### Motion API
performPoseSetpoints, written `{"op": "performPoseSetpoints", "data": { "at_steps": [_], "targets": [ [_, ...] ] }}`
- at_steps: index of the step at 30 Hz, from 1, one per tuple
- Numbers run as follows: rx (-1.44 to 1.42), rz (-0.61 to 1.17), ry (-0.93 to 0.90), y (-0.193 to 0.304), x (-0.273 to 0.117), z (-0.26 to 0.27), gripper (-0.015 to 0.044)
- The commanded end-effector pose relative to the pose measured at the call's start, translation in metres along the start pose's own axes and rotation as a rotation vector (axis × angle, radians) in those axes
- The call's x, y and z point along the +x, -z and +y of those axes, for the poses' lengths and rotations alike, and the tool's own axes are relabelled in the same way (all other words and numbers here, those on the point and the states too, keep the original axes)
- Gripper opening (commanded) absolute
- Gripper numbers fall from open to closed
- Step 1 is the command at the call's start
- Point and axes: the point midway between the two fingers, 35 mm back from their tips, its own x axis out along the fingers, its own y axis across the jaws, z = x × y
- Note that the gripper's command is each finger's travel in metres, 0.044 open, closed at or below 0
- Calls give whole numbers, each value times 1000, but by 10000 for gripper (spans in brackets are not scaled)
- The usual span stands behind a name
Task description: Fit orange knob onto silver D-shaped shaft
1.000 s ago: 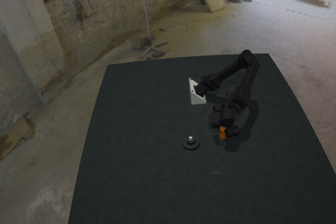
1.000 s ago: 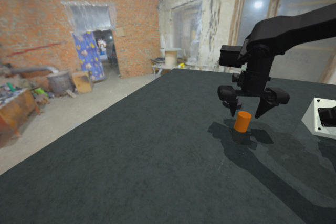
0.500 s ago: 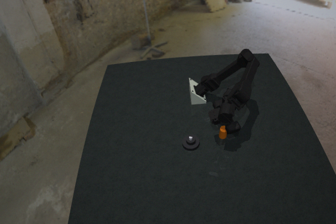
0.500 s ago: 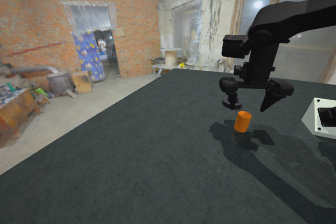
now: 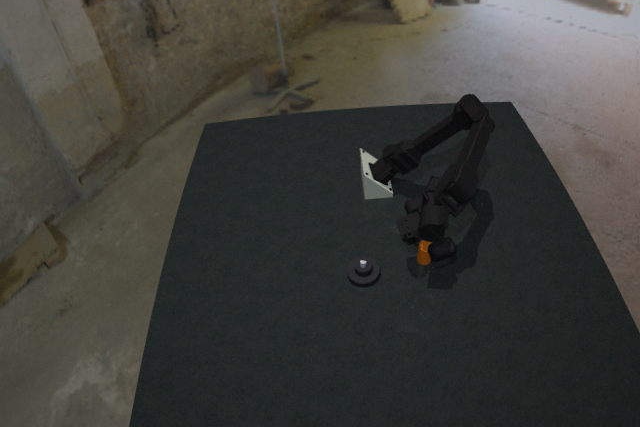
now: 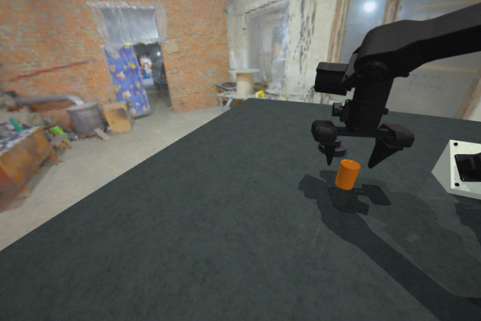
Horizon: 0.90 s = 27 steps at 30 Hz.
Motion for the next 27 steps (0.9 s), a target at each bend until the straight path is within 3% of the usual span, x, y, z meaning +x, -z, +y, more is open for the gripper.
{"op": "performPoseSetpoints", "data": {
  "at_steps": [1, 27],
  "targets": [
    [5, 4, -2, 0, 6, 0, 440],
    [5, 9, -3, 3, 45, -1, 440]
  ]
}}
